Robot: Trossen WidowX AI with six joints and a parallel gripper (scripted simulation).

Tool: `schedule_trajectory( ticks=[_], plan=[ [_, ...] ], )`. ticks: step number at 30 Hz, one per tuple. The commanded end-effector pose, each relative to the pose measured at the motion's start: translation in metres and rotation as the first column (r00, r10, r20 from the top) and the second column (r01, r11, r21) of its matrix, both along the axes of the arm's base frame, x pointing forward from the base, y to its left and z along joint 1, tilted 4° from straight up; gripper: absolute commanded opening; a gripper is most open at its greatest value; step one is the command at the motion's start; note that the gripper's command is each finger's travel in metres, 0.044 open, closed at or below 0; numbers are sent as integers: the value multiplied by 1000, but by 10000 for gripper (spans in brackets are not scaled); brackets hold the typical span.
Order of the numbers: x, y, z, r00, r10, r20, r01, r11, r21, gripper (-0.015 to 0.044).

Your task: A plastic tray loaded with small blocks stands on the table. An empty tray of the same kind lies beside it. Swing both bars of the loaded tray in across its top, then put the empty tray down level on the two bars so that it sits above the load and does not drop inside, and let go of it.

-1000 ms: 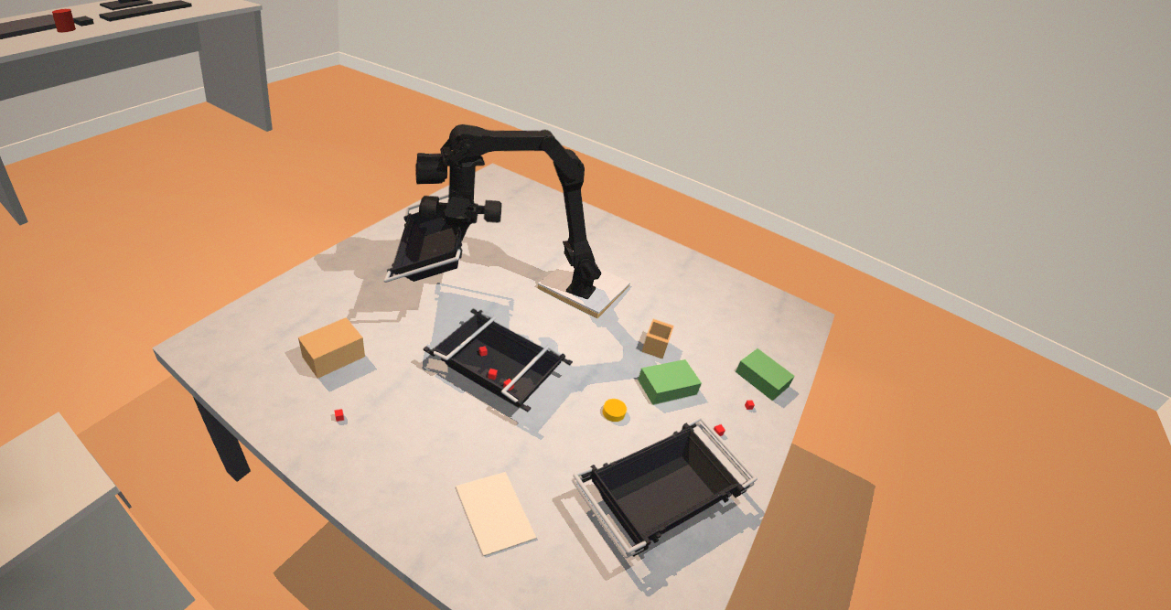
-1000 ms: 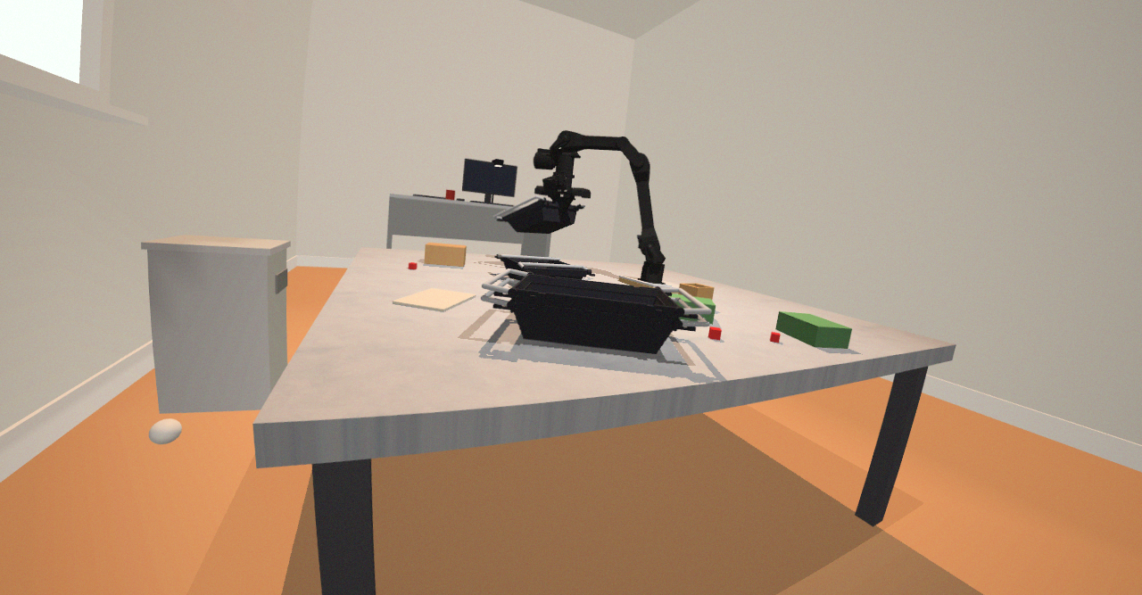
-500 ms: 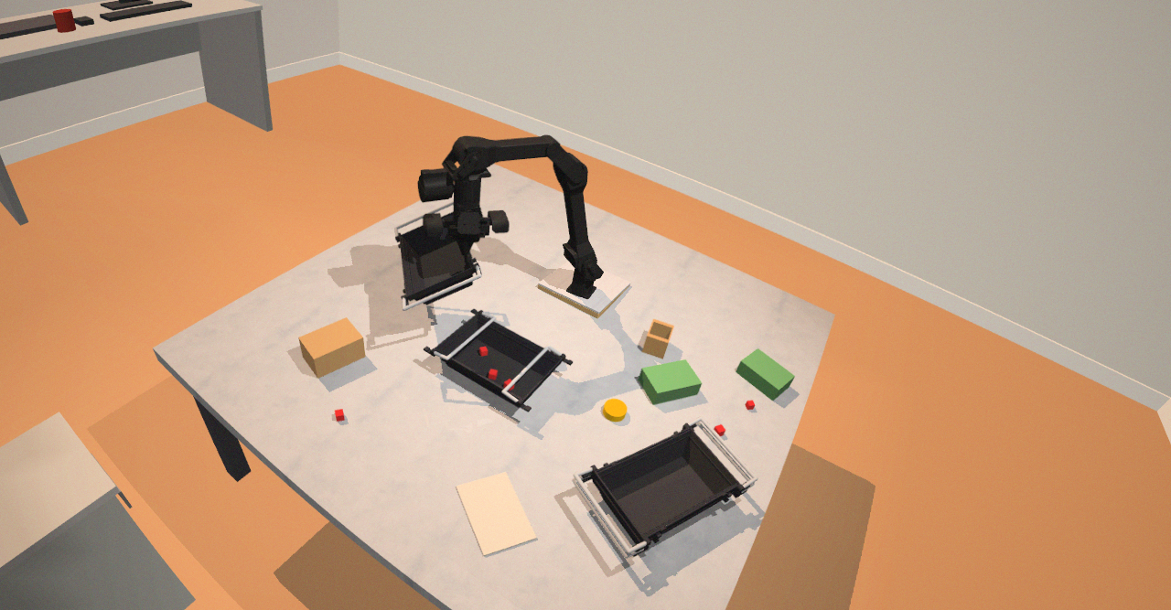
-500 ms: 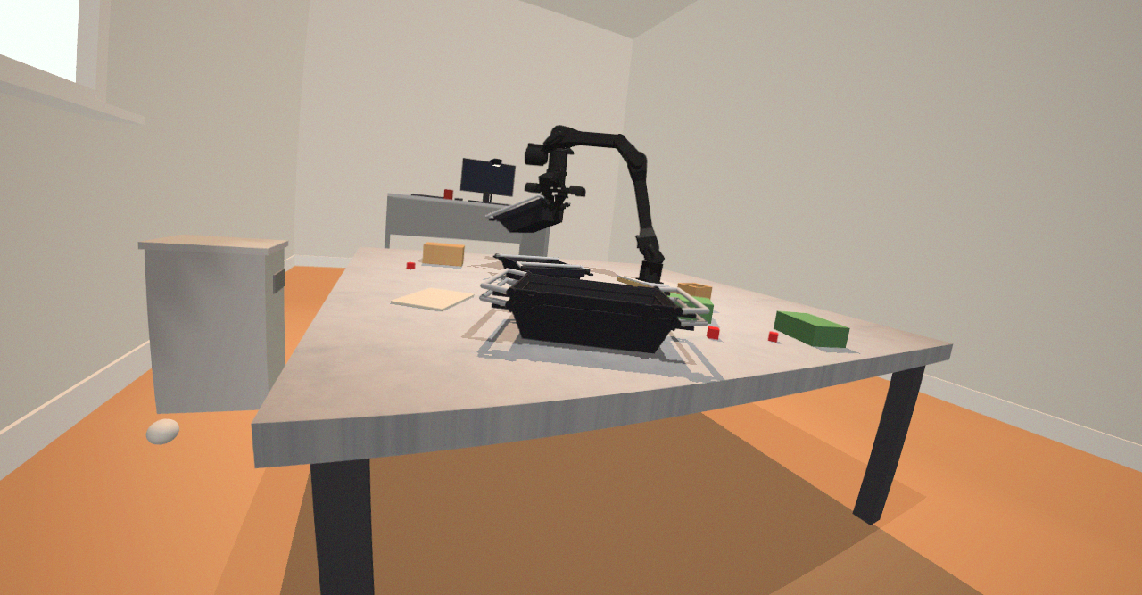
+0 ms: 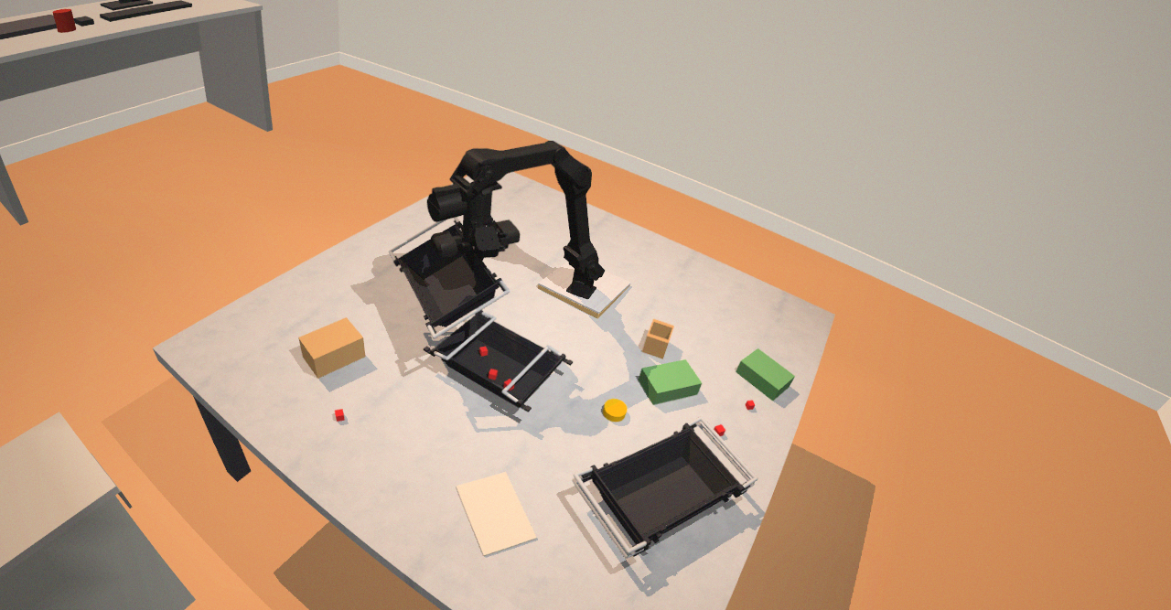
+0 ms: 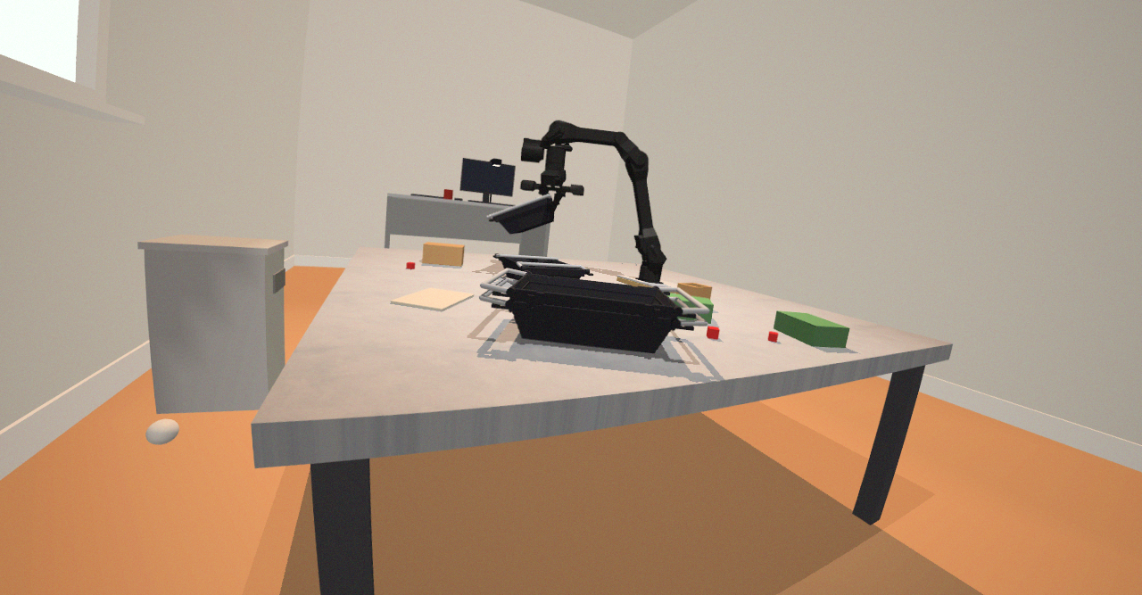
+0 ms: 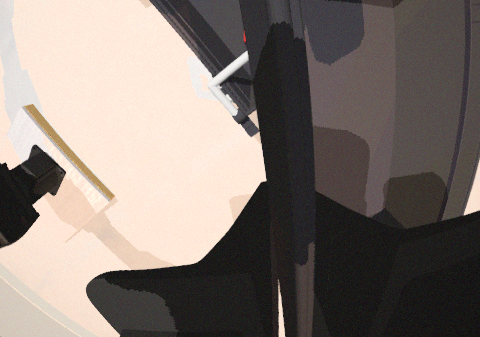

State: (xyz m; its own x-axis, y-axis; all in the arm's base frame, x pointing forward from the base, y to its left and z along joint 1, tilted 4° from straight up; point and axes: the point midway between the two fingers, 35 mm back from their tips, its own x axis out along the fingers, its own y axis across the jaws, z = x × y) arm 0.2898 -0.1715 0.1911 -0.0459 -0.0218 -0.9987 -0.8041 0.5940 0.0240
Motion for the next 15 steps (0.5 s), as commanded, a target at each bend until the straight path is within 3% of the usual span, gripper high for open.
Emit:
schedule_trajectory(
  ticks=[1,15],
  plan=[
    [8,11,4,998,55,15,-54,999,-4,0],
    [32,63,1,964,266,12,-266,964,9,0]
  ],
)
